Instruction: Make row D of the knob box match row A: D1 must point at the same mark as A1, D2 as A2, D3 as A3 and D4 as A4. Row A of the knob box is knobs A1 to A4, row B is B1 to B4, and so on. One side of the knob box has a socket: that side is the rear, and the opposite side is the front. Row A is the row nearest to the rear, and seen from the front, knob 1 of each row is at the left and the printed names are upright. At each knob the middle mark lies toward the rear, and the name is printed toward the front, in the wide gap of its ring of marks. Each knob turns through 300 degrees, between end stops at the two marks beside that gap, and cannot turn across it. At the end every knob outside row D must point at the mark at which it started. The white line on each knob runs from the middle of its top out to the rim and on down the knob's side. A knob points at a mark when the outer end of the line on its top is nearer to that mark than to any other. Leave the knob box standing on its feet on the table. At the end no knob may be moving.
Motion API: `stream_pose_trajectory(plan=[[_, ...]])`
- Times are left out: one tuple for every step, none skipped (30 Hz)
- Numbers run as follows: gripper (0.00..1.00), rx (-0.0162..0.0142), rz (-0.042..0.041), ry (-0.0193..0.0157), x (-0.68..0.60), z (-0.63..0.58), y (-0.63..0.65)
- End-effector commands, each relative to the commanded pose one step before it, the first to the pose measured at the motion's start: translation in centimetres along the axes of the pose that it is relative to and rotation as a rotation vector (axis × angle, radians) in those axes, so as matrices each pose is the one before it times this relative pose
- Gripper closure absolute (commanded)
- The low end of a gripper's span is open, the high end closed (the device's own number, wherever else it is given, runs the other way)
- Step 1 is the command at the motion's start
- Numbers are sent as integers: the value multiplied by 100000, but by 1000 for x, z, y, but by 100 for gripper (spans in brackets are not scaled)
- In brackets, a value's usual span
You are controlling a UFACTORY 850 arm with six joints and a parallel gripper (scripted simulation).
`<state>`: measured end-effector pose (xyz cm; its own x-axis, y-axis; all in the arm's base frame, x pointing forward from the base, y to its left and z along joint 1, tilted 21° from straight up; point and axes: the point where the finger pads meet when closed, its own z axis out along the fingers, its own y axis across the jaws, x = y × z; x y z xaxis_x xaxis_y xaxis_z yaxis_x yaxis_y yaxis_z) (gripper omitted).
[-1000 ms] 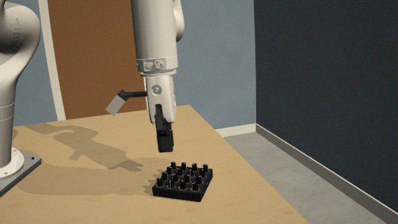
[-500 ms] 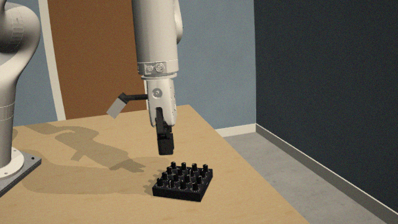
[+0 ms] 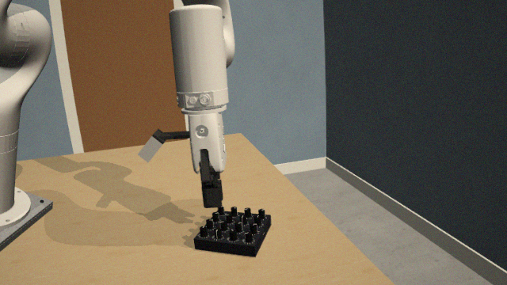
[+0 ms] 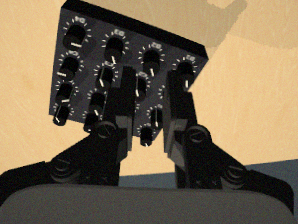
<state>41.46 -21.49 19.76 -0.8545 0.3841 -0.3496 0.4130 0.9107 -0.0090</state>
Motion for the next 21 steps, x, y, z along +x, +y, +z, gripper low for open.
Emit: stream_pose_trajectory(plan=[[81, -154, -7, -196, -97, 457, 18], [81, 0, 0, 0, 0, 0, 0], [81, 2, 0, 1, -1, 111, 4], [81, -3, 0, 0, -1, 91, 4], [81, -3, 0, 0, -1, 83, 4], [81, -1, 0, 0, -1, 81, 3], [81, 1, 0, 0, 0, 79, 3], [81, 3, 0, 1, 0, 77, 2], [81, 2, 0, 1, 0, 70, 2], [81, -2, 0, 0, -1, 56, 3], [81, -4, 0, -1, -1, 48, 3], [81, -3, 0, 0, -1, 45, 3], [81, -2, 0, 0, -1, 43, 2], [81, -1, 0, 0, 0, 40, 2], [81, 0, 0, 0, 0, 37, 2], [81, 1, 0, 0, 0, 34, 1], [81, 1, 0, 0, 0, 31, 1], [81, 0, 0, 0, 0, 0, 0], [81, 0, 0, 0, 0, 0, 0], [81, 1, 0, 0, 0, 28, 1], [81, 1, 0, 0, 0, 25, 1]])
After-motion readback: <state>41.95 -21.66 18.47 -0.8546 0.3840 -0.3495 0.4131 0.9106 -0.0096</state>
